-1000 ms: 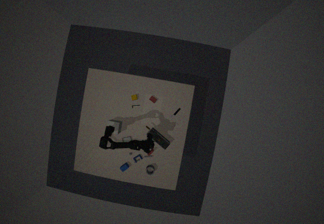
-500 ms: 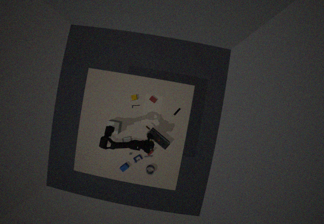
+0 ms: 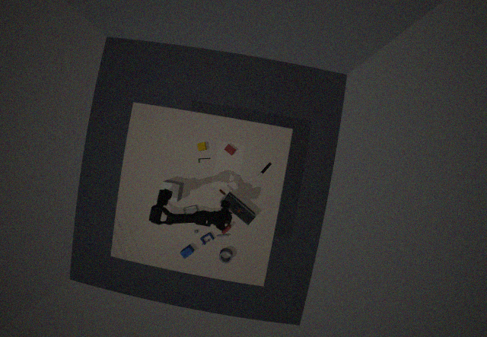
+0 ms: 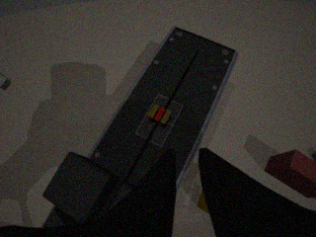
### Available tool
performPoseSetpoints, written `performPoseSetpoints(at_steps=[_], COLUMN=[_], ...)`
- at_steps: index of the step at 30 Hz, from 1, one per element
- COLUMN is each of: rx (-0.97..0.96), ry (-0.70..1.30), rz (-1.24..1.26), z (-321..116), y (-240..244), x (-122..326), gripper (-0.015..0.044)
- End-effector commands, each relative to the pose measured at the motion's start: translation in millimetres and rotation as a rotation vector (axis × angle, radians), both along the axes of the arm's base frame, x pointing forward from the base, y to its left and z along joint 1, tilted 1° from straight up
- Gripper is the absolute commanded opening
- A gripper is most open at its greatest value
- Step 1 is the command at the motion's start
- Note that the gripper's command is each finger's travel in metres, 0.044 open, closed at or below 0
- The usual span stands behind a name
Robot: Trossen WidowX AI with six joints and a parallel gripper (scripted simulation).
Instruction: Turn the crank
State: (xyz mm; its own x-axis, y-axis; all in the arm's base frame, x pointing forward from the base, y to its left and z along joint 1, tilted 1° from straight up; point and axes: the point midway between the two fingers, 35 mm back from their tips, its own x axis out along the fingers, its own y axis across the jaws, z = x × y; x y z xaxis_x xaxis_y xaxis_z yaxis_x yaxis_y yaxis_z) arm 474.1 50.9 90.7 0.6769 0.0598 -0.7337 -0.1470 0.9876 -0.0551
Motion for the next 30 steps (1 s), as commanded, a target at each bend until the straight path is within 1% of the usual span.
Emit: performPoseSetpoints(at_steps=[1,20,30], rx=[0.0,0.001,0.001], ry=[0.0,0.0,0.0], rz=[0.0,0.0,0.0], z=[0.0,0.0,0.0], y=[0.1,0.1,0.1], x=[0.0,0.0,0.0], gripper=[0.0,0.0,0.0263])
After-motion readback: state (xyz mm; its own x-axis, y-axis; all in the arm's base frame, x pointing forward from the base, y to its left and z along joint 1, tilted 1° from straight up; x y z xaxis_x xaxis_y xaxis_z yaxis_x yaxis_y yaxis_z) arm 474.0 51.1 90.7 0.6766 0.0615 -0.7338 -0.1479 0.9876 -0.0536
